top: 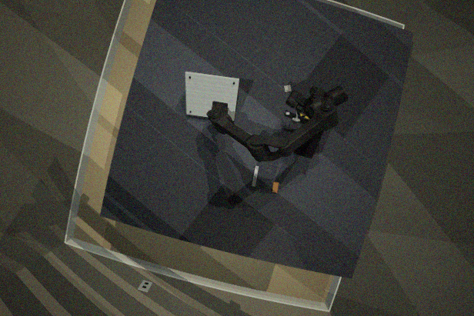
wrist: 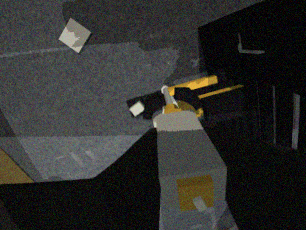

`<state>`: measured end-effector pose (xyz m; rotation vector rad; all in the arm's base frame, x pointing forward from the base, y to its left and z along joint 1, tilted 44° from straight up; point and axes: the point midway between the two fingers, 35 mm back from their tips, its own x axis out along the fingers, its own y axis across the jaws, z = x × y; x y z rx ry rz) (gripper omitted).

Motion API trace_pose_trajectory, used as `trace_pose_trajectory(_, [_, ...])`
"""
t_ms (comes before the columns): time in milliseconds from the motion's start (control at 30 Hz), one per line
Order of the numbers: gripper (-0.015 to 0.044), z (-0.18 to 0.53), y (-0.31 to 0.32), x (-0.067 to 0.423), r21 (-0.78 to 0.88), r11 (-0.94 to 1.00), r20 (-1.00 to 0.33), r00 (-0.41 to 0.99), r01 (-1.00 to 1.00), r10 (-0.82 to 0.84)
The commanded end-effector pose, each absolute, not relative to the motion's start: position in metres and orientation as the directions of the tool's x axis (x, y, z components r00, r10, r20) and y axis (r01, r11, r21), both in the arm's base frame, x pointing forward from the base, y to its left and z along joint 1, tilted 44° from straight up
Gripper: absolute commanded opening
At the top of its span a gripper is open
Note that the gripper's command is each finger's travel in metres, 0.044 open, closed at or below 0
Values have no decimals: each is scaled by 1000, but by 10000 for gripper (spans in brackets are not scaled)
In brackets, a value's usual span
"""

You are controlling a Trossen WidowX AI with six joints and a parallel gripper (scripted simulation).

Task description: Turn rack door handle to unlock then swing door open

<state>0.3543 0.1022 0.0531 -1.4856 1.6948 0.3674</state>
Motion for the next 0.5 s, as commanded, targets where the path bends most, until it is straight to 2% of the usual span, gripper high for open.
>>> trace_pose_trajectory(0, [18,53,100,354,-158,105,-729,44,-982,-683])
trace_pose_trajectory(200, [18,53,100,354,19,-86,-729,44,-996,-683])
trace_pose_trajectory(467, [18,53,100,354,25,-91,-729,44,-995,-683])
